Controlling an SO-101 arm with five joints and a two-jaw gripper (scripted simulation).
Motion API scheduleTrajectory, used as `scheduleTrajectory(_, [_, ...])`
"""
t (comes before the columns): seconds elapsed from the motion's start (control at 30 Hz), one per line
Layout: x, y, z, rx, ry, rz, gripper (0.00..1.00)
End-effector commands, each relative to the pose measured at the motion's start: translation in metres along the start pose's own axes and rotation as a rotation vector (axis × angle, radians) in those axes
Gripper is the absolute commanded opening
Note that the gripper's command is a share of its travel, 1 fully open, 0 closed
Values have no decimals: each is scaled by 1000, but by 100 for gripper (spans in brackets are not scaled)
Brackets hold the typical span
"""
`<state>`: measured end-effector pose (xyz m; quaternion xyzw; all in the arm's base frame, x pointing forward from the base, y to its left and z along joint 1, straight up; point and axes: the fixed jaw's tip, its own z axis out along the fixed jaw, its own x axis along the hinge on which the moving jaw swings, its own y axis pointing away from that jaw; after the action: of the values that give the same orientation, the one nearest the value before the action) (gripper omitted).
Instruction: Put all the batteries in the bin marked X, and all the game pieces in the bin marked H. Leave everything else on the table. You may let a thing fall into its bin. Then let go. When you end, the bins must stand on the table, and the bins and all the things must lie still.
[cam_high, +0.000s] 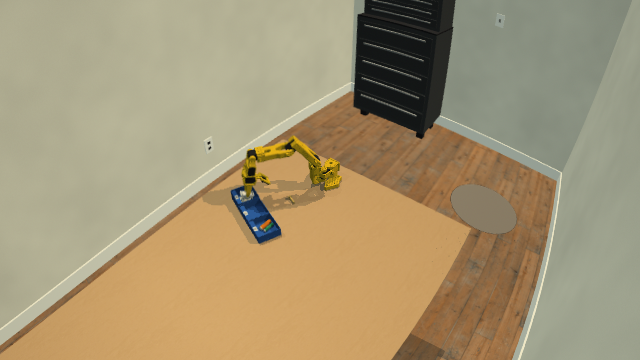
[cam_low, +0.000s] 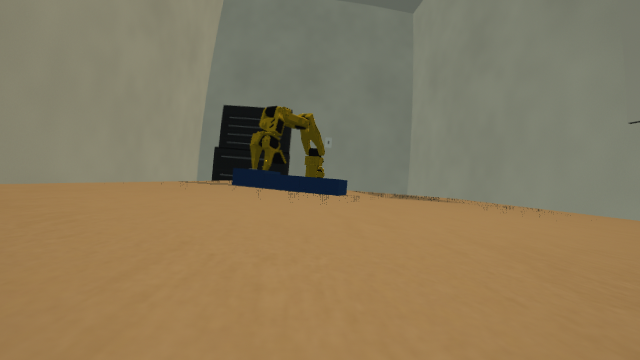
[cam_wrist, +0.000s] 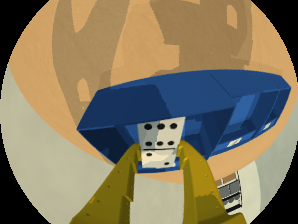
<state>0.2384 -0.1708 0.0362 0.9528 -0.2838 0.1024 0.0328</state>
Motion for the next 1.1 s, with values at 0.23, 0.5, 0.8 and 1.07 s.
scheduleTrajectory(0.23, [12,3,-18,-3,89,3,0])
scheduleTrajectory(0.5, [12,3,-18,-3,89,3,0])
scheduleTrajectory(0.8, [14,3,-25,-4,126,2,0])
scheduleTrajectory(1.07, [14,3,-25,-4,126,2,0])
